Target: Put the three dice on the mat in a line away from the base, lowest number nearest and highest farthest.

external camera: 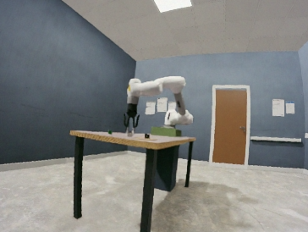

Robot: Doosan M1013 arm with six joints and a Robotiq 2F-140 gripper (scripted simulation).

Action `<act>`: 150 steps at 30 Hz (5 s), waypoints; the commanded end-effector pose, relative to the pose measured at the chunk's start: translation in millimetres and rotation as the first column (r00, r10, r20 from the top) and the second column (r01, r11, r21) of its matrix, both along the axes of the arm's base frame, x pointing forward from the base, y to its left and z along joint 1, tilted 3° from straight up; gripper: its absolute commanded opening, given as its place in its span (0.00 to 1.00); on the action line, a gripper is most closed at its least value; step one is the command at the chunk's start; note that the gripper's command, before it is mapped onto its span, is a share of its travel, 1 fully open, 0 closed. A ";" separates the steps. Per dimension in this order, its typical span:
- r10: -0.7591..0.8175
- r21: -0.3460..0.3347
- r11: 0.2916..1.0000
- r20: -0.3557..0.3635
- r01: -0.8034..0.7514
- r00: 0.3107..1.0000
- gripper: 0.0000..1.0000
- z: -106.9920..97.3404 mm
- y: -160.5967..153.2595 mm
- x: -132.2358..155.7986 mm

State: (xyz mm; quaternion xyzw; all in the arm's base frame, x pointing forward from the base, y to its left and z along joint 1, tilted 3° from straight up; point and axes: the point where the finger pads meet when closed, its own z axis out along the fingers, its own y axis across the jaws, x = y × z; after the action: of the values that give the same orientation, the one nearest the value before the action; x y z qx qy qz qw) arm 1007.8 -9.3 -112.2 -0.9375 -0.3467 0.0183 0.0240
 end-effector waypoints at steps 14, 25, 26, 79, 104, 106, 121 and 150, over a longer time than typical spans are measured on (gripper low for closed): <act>0.000 0.000 1.000 0.002 0.000 1.000 0.35 -5.3 0.3 0.5; 0.000 0.000 1.000 0.002 0.000 1.000 0.35 -5.3 0.3 0.5; 0.000 0.000 1.000 0.002 0.000 1.000 0.35 -5.3 0.3 0.5; 0.000 0.000 1.000 0.002 0.000 1.000 0.24 -4.8 0.3 0.5; 0.000 0.000 1.000 0.002 0.000 1.000 0.24 94.6 -3.0 5.3; 0.000 0.000 1.000 0.002 0.000 1.000 0.24 94.6 -3.0 5.3; -0.308 -0.016 0.951 -0.005 0.308 0.951 0.24 98.7 90.9 59.6; -0.531 -0.031 0.847 -0.008 0.531 0.847 0.24 95.9 170.9 85.9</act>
State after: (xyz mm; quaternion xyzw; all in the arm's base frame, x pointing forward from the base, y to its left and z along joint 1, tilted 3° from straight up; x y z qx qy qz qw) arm 1093.3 161.5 -15.1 -0.9968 -0.0736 0.0241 0.0178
